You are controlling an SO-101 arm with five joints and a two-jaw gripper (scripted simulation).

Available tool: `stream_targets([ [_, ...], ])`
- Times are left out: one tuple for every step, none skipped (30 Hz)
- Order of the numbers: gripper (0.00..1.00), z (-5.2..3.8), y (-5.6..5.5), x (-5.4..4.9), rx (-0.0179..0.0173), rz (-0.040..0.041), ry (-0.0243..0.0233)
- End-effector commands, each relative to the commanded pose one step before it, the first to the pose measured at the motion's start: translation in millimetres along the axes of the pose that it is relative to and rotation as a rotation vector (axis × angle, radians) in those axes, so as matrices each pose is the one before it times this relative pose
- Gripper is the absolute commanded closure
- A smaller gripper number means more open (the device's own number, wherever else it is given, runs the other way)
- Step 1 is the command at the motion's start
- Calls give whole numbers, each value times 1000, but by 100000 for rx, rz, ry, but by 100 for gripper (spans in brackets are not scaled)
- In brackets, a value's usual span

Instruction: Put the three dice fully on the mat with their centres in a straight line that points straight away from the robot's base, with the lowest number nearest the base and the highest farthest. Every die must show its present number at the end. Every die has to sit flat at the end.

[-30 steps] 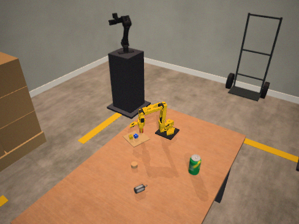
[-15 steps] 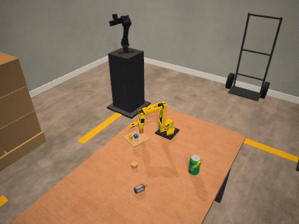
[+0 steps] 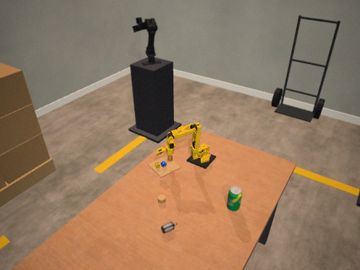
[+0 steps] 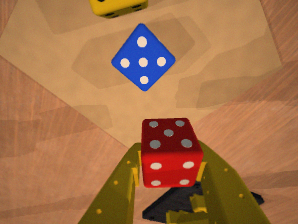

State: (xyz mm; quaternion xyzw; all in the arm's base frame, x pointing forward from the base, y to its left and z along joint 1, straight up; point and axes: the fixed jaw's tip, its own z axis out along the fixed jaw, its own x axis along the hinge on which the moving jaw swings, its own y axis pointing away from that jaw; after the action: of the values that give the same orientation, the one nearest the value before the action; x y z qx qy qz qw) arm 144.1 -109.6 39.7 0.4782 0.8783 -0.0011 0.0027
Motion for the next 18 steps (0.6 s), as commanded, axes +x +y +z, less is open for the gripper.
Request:
stream_targets([
  [100,2938,-1223,-151,-216,947,-358],
  [100,714,0,12,0,0,0],
  [100,642,-6,12,0,0,0],
  [100,522,-6,12,0,0,0],
  [100,384,-6,12,0,0,0],
  [100,228,0,6,0,0,0],
  [100,102,0,6,0,0,0],
  [100,12,0,0,0,0,0],
  [100,0,0,0,0,0,0],
  [100,0,0,0,0,0,0],
  [100,17,1,-4,-2,0,1],
  [100,102,0,-1,0,0,0],
  [100,228,1,3,0,0,0],
  [100,384,-4,-5,0,0,0],
  [100,528,2,-1,0,0,0],
  [100,642,-3,-2,0,0,0],
  [100,720,3,3,0,0,0],
  [100,744,-3,9,0,0,0],
])
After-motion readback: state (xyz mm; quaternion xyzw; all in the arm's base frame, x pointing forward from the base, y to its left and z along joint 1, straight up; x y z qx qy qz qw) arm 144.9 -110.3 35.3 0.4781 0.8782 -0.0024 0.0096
